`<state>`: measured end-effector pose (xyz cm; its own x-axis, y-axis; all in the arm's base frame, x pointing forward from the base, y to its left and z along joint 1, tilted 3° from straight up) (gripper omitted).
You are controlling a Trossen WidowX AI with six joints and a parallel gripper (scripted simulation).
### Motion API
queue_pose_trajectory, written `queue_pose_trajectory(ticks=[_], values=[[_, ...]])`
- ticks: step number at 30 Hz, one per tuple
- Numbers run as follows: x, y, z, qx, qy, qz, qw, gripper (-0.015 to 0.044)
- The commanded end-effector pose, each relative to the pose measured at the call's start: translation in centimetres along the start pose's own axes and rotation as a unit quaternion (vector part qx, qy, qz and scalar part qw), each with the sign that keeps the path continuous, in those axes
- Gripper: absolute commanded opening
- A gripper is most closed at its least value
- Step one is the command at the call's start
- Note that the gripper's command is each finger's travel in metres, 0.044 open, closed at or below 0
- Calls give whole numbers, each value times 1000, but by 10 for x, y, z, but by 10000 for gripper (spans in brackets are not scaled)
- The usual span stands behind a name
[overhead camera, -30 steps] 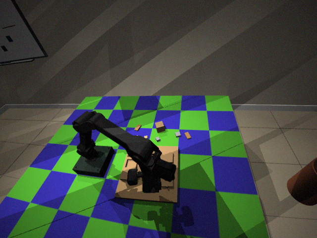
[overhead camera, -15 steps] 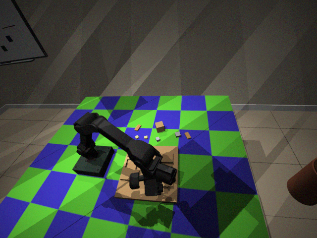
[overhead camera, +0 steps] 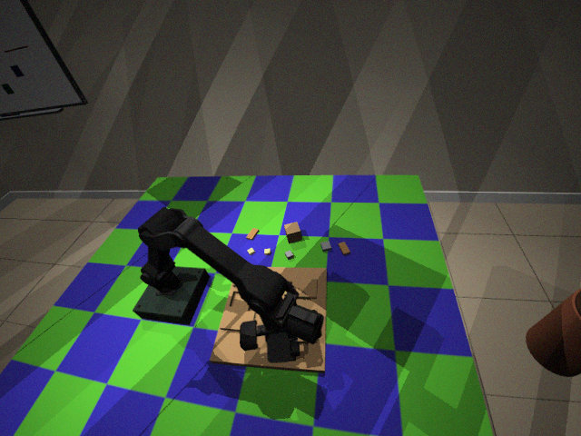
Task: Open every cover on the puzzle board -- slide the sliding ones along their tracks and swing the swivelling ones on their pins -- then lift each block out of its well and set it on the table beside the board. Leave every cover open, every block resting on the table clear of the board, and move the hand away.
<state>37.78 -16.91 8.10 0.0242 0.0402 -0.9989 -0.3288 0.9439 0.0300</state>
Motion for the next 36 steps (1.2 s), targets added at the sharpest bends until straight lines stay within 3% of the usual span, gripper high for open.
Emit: queue_pose_trajectory(ticks=[1, 15, 21, 26, 32, 34, 36], values=[[4, 1, -1, 1, 2, 0, 1000, 0], [10, 7, -2, -7, 2, 1, 1000, 0], [10, 7, -2, -201, 2, 1, 980, 0], [11, 7, -2, -427, 2, 1, 904, 0], [11, 9, -3, -666, 1, 2, 746, 0], [11, 9, -3, -711, 1, 2, 704, 0], [11, 10, -3, -716, 1, 2, 698, 0]])
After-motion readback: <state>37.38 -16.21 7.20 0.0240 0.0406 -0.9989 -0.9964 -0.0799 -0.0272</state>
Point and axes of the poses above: the point midway between the two fingers, 35 mm back from their tips, its own x axis out along the fingers, its own z axis across the jaws, y = z × x, the point moved 7 cm from there along -x, back along the fingers, and after that the axes turned 10 degrees about -x, right-handed, at the moved point
